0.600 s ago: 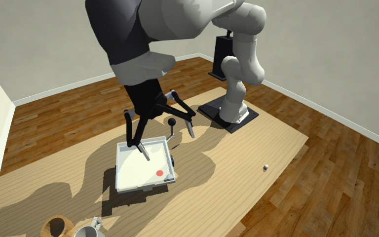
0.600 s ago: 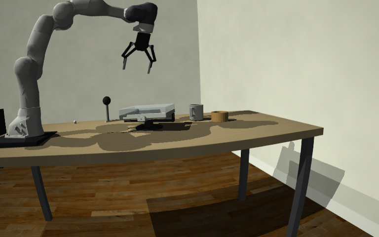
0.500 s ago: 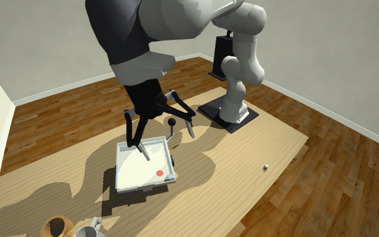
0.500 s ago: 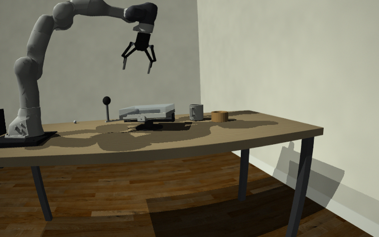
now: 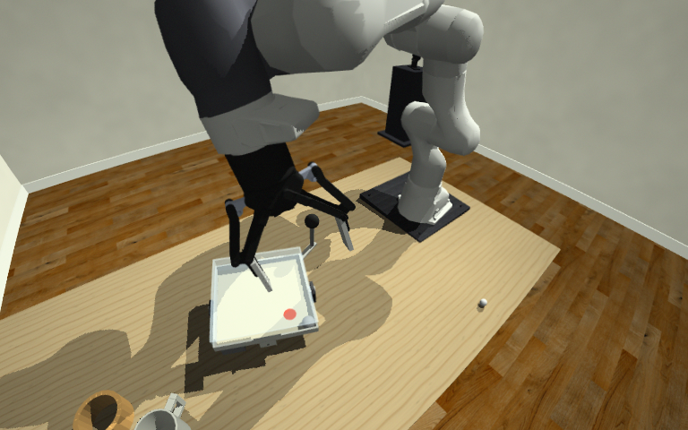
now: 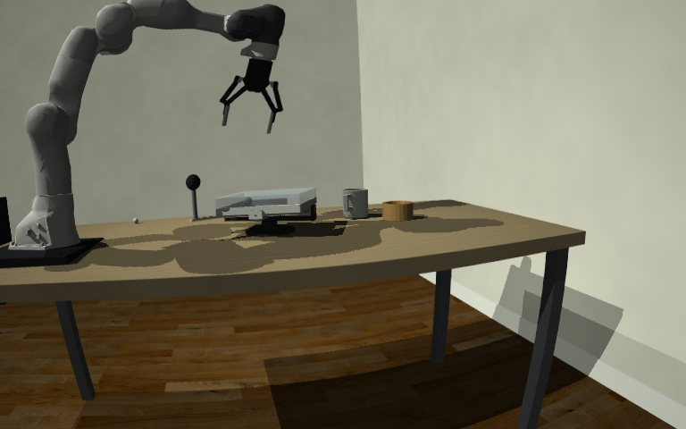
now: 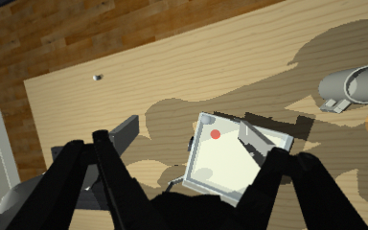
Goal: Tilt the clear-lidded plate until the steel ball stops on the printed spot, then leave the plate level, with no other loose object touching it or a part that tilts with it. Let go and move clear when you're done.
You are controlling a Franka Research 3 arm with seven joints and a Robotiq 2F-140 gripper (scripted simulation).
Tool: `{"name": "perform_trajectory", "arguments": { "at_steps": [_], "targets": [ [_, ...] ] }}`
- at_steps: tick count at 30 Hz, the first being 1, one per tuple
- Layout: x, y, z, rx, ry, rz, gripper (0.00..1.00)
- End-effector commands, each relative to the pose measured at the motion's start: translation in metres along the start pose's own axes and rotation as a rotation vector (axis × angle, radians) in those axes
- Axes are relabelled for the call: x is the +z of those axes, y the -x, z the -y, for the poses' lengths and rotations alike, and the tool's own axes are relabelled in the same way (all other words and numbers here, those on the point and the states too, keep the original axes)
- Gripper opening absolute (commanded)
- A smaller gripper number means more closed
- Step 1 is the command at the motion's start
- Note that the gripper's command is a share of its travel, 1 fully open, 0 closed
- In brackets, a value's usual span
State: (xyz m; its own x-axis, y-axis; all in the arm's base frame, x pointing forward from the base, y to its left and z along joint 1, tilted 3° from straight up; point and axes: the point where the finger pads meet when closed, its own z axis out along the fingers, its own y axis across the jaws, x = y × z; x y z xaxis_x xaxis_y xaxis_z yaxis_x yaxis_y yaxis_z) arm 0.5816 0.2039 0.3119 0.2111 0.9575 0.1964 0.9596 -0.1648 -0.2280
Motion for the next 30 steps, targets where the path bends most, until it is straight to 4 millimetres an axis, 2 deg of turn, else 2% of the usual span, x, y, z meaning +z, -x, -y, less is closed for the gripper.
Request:
{"name": "perform_trajectory", "arguments": {
  "at_steps": [1,4,8,12,13,18,19,24,25,30],
  "targets": [
    [0.000,0.001,0.000,0.007,0.001,0.000,1.00],
    [0.000,0.010,-0.001,0.091,0.011,0.004,1.00],
    [0.001,0.034,-0.001,0.313,0.039,0.009,1.00],
    [0.001,0.034,-0.001,0.313,0.039,0.009,1.00],
    [0.002,0.045,0.000,0.418,0.053,0.010,1.00],
    [0.002,0.045,0.000,0.418,0.053,0.010,1.00],
    [0.003,0.059,0.001,0.537,0.068,0.009,1.00],
    [0.003,0.059,0.001,0.537,0.068,0.009,1.00],
    [0.005,0.073,0.002,0.668,0.086,0.007,1.00],
    [0.005,0.073,0.002,0.668,0.086,0.007,1.00]
  ]
}}
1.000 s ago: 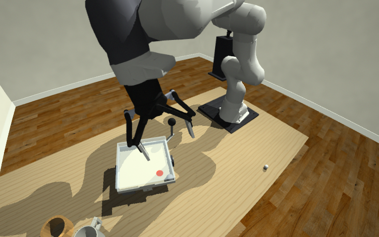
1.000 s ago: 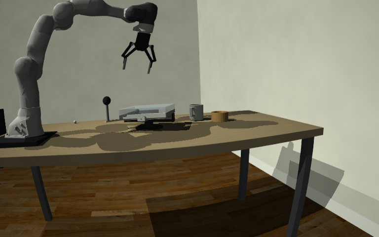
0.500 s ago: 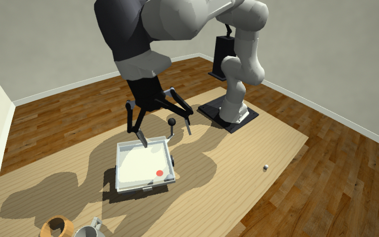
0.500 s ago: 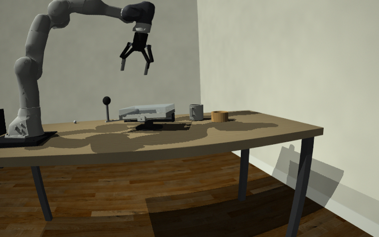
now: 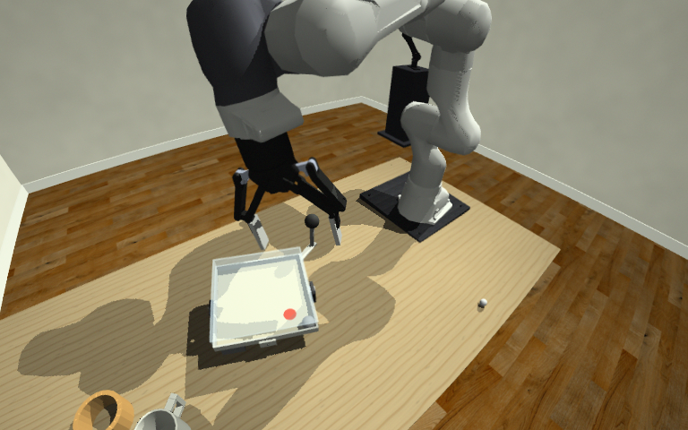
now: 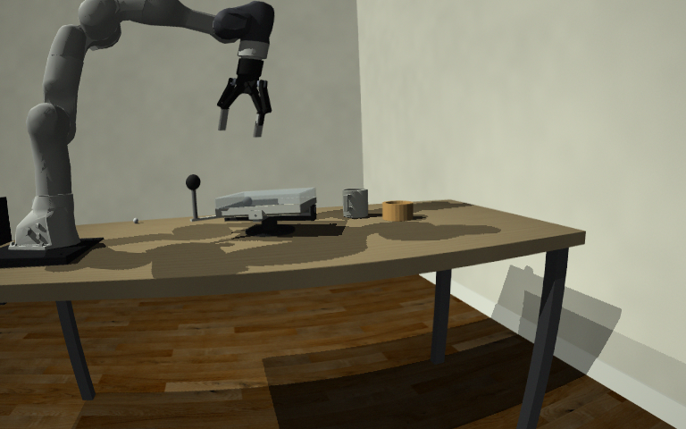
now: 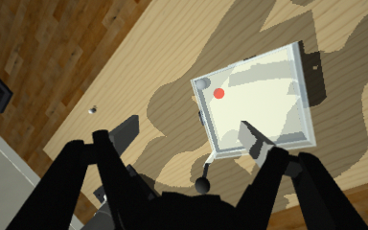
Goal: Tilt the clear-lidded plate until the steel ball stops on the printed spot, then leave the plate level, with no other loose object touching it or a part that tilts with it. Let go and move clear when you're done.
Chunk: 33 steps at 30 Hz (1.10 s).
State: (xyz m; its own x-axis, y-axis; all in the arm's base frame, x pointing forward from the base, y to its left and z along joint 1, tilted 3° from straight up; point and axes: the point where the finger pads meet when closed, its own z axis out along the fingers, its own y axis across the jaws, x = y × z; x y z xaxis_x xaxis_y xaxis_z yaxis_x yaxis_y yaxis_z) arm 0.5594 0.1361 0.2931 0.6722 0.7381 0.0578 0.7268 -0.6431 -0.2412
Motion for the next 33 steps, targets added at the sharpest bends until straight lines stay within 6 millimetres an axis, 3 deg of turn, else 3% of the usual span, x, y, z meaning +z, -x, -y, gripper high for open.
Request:
{"name": "perform_trajectory", "arguments": {
  "at_steps": [1,3,4,9,10,16,17,33],
  "targets": [
    [-0.001,-0.002,-0.003,0.133,0.026,-0.006,1.00],
    [-0.001,-0.002,-0.003,0.133,0.026,-0.006,1.00],
    [0.001,0.013,-0.009,0.274,0.043,-0.011,1.00],
    [0.001,0.013,-0.009,0.274,0.043,-0.011,1.00],
    [0.004,0.029,-0.015,0.423,0.059,-0.019,1.00],
    [0.004,0.029,-0.015,0.423,0.059,-0.019,1.00],
    [0.008,0.046,-0.021,0.570,0.075,-0.028,1.00],
    [0.008,0.046,-0.021,0.577,0.076,-0.029,1.00]
  ]
}}
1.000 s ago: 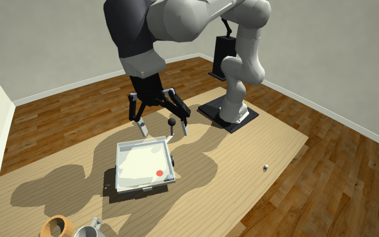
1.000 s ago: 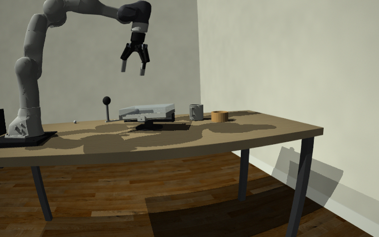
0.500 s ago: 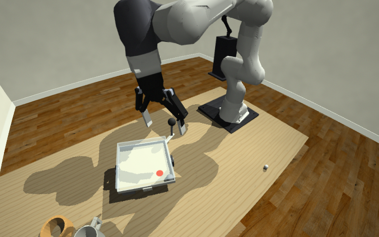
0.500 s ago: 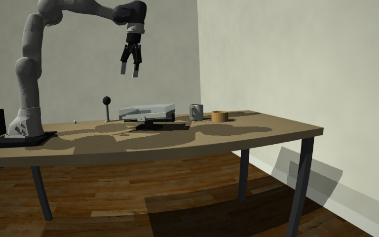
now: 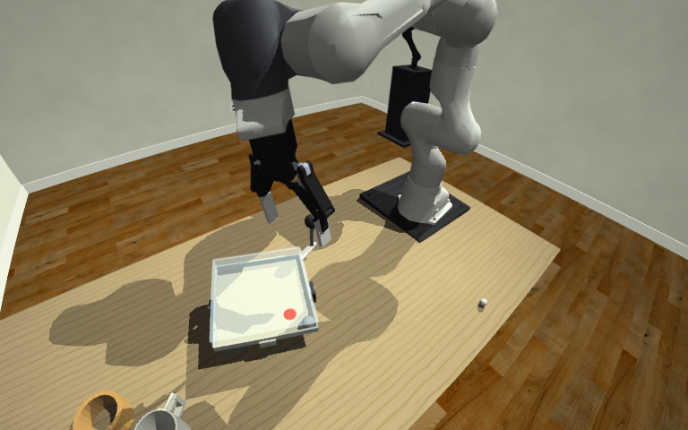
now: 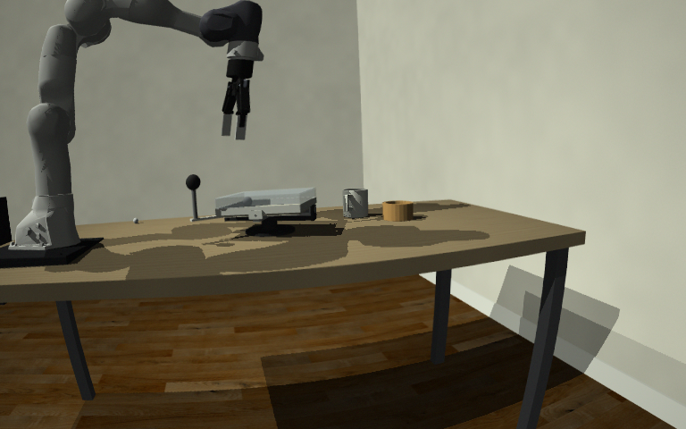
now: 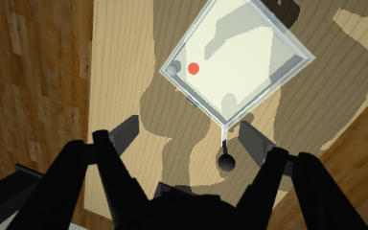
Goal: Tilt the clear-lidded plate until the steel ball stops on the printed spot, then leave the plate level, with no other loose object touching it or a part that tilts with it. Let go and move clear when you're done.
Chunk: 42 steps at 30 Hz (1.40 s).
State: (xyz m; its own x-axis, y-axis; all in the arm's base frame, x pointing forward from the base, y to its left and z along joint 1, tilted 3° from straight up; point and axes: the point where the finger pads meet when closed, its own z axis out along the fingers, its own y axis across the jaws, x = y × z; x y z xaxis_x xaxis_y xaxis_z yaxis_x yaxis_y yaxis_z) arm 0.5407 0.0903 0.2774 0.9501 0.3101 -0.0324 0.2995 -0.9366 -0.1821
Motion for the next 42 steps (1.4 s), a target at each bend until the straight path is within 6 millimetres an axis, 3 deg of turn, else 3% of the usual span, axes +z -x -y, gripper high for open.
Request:
{"name": "perform_trajectory", "arguments": {
  "at_steps": [1,17,18,42],
  "targets": [
    [-0.001,-0.002,0.000,0.053,0.009,-0.006,1.00],
    [-0.001,-0.002,0.000,0.053,0.009,-0.006,1.00],
    [0.004,0.011,-0.013,0.209,0.023,-0.017,1.00],
    [0.004,0.011,-0.013,0.209,0.023,-0.017,1.00]
  ]
}}
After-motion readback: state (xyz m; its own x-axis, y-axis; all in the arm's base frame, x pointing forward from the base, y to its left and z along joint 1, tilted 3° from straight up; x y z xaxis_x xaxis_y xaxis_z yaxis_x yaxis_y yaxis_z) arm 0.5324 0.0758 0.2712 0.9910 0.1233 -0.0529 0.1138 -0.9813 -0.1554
